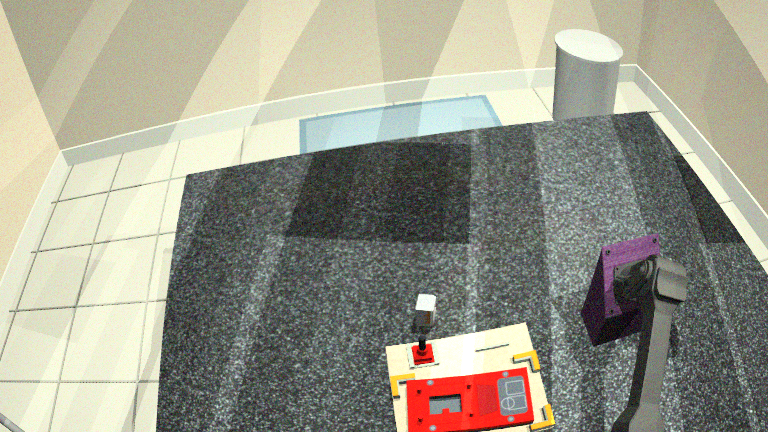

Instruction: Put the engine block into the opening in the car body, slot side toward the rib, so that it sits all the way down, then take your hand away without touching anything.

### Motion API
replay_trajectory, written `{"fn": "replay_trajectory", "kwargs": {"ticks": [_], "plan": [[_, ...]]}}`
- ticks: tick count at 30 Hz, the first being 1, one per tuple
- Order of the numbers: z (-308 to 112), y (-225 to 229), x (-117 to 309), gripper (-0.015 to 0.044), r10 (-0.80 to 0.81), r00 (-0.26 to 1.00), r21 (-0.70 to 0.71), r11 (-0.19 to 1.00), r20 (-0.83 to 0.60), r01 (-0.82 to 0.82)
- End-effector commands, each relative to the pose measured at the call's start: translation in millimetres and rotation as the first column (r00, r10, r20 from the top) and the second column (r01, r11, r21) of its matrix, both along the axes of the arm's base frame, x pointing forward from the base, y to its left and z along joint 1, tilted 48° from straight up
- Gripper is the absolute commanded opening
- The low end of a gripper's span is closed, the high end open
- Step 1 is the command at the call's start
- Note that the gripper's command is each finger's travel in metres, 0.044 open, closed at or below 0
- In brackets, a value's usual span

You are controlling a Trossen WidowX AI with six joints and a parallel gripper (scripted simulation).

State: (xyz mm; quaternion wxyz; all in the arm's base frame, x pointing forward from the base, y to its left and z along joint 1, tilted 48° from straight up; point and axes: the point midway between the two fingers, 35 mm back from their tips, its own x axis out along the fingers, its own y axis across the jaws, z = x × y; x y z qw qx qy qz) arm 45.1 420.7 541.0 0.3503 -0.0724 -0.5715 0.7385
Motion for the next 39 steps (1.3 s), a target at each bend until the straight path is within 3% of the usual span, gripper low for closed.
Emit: {"fn": "replay_trajectory", "kwargs": {"ticks": [1,6,17,27,39], "plan": [[0.0,0.0,0.0,0.0426,0.000,1.000,0.000,1.000,0.000,0.000],[10.7,-3.1,1.8,0.0440,-0.048,0.999,0.066,0.997,-0.018,0.049],[66.1,-53.9,-35.0,0.0440,-0.130,0.990,0.405,0.909,0.051,0.099],[111.4,-117.4,-71.0,0.0440,-0.180,0.983,0.657,0.745,0.027,0.118],[155.4,-201.7,-92.8,0.0440,-0.244,0.967,0.869,0.462,-0.068,0.178]]}}
